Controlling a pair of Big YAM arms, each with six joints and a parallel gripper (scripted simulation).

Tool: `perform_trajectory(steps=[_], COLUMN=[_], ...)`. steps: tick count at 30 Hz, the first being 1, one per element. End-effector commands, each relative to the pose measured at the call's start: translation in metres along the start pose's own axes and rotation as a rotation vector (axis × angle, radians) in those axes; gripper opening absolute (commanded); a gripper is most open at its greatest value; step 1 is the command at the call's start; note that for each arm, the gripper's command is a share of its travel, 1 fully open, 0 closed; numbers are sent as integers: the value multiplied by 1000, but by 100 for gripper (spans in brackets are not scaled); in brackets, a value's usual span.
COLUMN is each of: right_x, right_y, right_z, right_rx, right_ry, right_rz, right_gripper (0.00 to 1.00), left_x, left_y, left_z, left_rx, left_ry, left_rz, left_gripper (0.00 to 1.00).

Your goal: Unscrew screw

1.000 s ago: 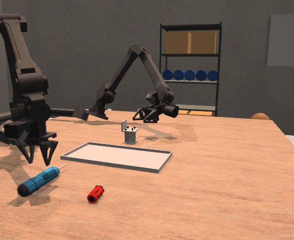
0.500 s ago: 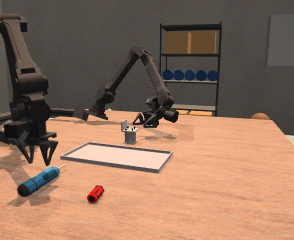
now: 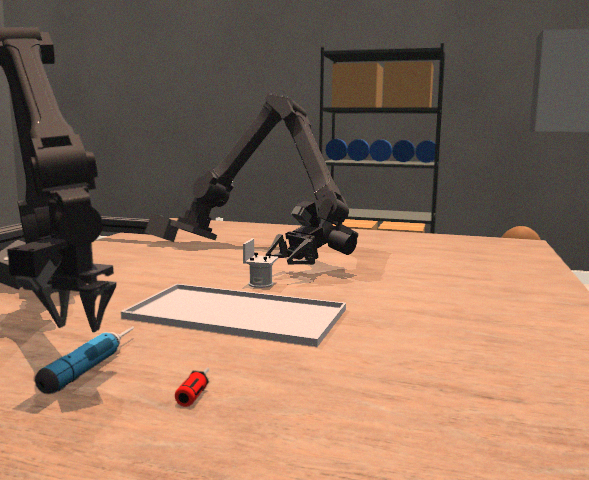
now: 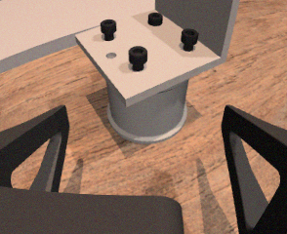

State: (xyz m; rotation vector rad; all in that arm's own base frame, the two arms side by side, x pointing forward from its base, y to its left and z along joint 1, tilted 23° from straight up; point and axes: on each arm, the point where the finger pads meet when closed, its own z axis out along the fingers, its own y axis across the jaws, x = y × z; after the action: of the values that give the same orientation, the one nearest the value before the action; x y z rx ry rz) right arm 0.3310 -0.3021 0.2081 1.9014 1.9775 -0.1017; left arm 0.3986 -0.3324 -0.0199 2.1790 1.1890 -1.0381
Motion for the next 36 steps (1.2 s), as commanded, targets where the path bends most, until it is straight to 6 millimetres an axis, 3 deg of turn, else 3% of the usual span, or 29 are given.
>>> perform_trajectory(steps=[1,7,8,10,17,24,25,29,36], right_x=[-26,-26,-26,-26,-26,-26,-26,-26,-26], right_y=[15,15,15,15,15,15,15,15,15], right_z=[-31,-31,-31,-31,-31,-31,-31,-31,-31], right_rx=[-61,-61,-61,-61,-61,-61,-61,-61,-61], right_ry=[-67,-67,-67,-67,-67,-67,-67,-67,-67], right_rz=[8,8,8,8,8,8,8,8,8], right_gripper=[65,65,65,65,65,65,65,65,65], left_x=[14,5,3,16,25,15,19,20,24], left_y=[15,8,16,12,13,7,12,-2,-4], left_z=[-5,0,-3,2,-1,2,8,24,30], left_rx=[-25,-8,-19,-12,-20,-8,-7,20,14], left_ry=[7,3,7,5,6,3,5,-1,-3], left_rz=[25,19,49,28,19,18,23,-1,-11], left_gripper=[86,86,86,86,86,86,86,86,86])
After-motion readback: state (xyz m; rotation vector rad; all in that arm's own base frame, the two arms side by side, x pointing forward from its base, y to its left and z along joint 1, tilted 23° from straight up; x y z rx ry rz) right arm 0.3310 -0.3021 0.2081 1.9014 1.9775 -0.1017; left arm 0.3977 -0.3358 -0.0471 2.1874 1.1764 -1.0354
